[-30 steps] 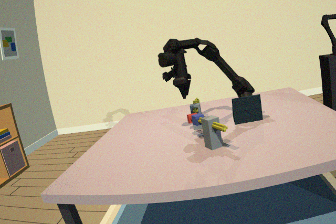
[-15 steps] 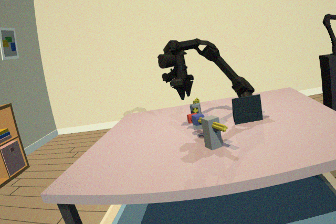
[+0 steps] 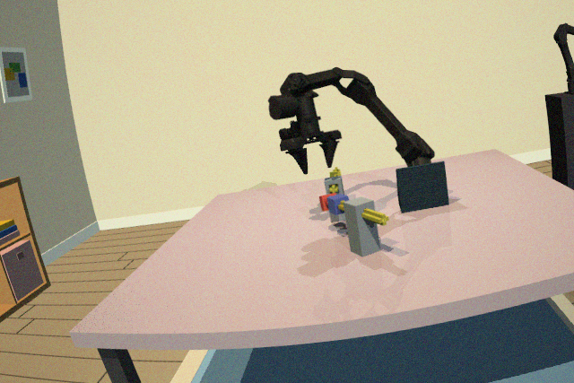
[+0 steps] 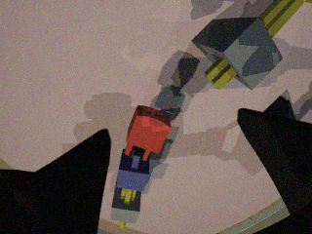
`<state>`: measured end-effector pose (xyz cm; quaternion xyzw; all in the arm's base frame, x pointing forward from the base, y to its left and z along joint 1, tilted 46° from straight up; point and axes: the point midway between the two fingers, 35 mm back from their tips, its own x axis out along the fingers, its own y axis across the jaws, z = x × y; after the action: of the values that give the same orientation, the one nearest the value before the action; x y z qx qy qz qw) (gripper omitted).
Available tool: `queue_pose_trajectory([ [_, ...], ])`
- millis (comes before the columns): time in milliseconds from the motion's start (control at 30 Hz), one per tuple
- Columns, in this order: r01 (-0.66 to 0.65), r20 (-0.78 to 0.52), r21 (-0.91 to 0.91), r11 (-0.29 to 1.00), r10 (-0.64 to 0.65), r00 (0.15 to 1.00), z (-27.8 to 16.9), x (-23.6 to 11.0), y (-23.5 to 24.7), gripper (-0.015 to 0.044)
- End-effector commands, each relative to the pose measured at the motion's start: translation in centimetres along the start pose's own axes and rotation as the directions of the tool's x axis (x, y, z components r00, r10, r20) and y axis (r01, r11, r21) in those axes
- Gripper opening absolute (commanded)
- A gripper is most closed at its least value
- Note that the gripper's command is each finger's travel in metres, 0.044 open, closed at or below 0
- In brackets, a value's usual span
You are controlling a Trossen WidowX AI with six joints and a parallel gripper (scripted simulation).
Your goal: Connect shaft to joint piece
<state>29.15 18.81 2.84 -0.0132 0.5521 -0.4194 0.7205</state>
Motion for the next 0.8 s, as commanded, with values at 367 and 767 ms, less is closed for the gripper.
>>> queue_pose_trajectory([
  [367, -0.001, -0.073, 0.498, 0.867, 0.043, 0.996, 0.3, 1.0, -0.4, 0.0440],
  [767, 0.000, -0.076, 0.517, 0.856, 0.046, 0.996, 0.5, 2.6, -0.3, 0.0440],
])
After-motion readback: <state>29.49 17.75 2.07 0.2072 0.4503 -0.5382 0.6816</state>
